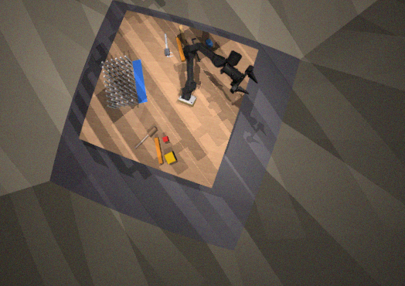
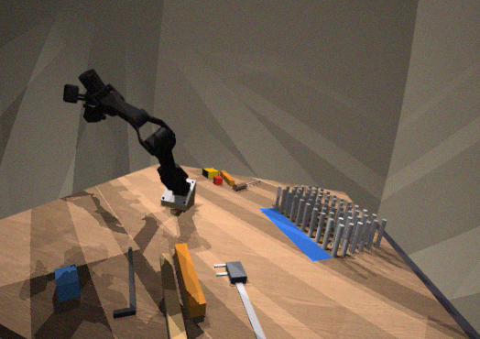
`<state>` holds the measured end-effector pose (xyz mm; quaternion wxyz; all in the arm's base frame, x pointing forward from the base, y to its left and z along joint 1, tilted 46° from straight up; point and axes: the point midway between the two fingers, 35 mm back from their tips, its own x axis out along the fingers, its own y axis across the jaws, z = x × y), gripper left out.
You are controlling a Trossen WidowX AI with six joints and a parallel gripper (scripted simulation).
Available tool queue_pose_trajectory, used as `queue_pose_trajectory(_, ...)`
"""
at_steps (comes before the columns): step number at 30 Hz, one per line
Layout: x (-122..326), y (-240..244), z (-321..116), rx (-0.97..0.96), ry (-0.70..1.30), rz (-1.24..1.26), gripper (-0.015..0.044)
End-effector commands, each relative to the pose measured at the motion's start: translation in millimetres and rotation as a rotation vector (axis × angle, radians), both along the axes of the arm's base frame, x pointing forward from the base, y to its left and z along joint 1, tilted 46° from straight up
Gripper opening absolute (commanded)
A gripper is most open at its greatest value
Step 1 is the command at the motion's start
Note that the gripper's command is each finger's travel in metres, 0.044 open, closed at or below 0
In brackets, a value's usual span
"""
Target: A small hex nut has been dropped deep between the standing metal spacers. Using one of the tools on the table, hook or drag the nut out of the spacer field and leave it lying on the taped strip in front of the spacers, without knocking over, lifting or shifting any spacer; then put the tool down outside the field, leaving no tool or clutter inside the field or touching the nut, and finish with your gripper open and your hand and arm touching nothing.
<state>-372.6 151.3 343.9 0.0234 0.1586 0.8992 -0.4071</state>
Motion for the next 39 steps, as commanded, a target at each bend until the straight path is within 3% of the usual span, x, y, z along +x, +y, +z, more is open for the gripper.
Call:
queue_pose_trajectory(1, 0.4, 1.3, -0.4, -0.003, 0.000, -0.005, 0.0426)
queue_pose_trajectory(12, 57.9, 114.0, -38.2, -0.238, 0.032, -0.410, 0.0440)
queue_pose_trajectory(24, 218.7, 244.0, -95.0, -0.571, 0.323, -1.025, 0.0440)
queue_pose_trajectory(30, 320.5, 271.5, -121.9, -0.692, 0.550, -1.314, 0.0440)
queue_pose_trajectory(39, 446.9, 265.3, -155.9, -0.758, 0.817, -1.657, 0.0440)
